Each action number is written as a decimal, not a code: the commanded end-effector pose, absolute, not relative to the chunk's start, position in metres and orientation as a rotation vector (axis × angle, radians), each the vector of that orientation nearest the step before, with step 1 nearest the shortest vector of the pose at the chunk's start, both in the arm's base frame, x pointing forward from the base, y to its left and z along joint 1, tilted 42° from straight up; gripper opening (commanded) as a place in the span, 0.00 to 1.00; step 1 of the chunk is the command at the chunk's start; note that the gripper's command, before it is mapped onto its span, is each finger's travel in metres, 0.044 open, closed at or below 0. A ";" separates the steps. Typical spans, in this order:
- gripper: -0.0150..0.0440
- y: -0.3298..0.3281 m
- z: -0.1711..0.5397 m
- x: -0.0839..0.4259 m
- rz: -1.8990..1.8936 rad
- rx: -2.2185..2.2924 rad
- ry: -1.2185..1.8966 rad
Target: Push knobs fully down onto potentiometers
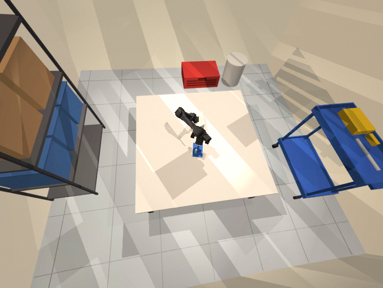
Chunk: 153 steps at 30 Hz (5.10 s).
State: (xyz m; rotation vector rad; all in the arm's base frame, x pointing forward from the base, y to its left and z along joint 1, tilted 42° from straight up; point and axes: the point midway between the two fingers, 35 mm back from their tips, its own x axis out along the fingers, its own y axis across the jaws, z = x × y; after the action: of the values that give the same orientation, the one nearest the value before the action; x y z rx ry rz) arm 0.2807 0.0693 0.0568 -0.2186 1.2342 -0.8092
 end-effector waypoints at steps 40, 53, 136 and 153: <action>0.25 0.058 0.044 0.282 -0.809 -0.226 1.233; 0.25 0.058 0.044 0.282 -0.809 -0.226 1.233; 0.25 0.044 0.029 0.284 -0.809 -0.226 1.232; 0.25 0.042 0.026 0.285 -0.809 -0.226 1.232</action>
State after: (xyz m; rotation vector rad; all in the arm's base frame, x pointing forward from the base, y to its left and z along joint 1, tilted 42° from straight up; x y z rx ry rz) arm 0.2807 0.0510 0.0338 -0.2392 1.2329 -0.7860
